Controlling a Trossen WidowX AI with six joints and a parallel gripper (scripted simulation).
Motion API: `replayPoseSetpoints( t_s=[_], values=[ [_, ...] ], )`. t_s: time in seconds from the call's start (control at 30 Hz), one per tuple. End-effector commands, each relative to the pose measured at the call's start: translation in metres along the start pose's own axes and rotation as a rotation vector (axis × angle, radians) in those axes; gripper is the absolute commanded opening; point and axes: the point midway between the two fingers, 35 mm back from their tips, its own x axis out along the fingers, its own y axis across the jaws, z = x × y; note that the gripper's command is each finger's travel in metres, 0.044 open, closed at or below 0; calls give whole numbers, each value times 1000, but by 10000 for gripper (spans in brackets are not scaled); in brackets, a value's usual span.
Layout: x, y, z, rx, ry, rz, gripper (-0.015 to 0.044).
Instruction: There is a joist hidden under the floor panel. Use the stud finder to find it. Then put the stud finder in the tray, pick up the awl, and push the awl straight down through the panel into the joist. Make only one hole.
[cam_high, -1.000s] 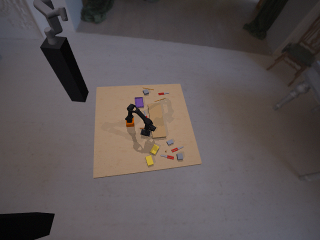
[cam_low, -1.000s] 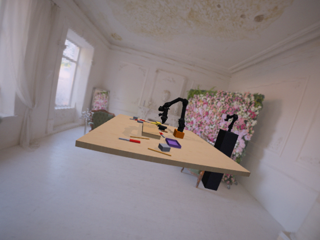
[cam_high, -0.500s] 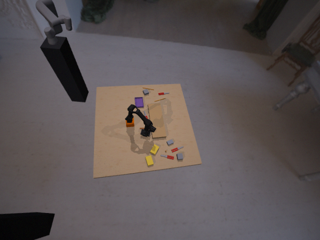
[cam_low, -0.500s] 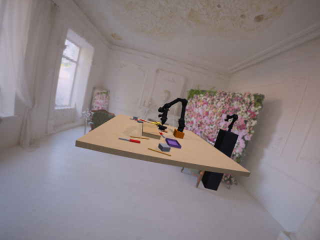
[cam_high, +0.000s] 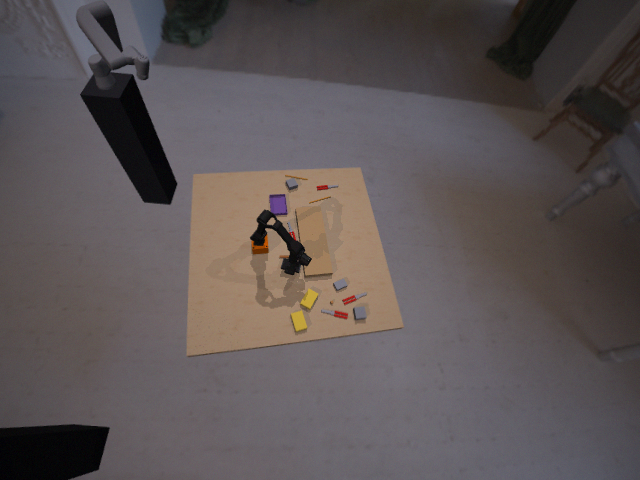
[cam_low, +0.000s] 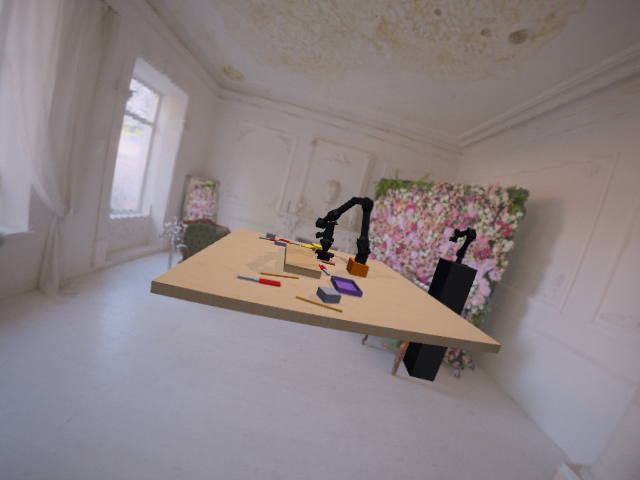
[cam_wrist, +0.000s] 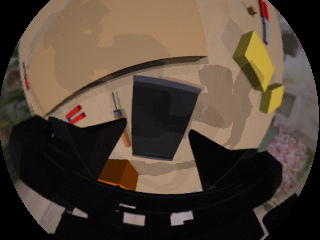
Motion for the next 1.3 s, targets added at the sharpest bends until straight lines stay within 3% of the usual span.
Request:
replayPoseSetpoints(
  t_s=[0.0, 0.1, 0.2, 0.6, 0.97, 1.27],
  values=[
    [8, 1, -2, -7, 7, 2, 440],
    [11, 1, -2, -7, 7, 2, 440],
    [11, 1, -2, -7, 7, 2, 361],
    [11, 1, -2, -7, 7, 2, 281],
    [-9, 1, -2, -7, 7, 2, 0],
    [-24, 1, -4, -7, 7, 2, 0]
  ],
)
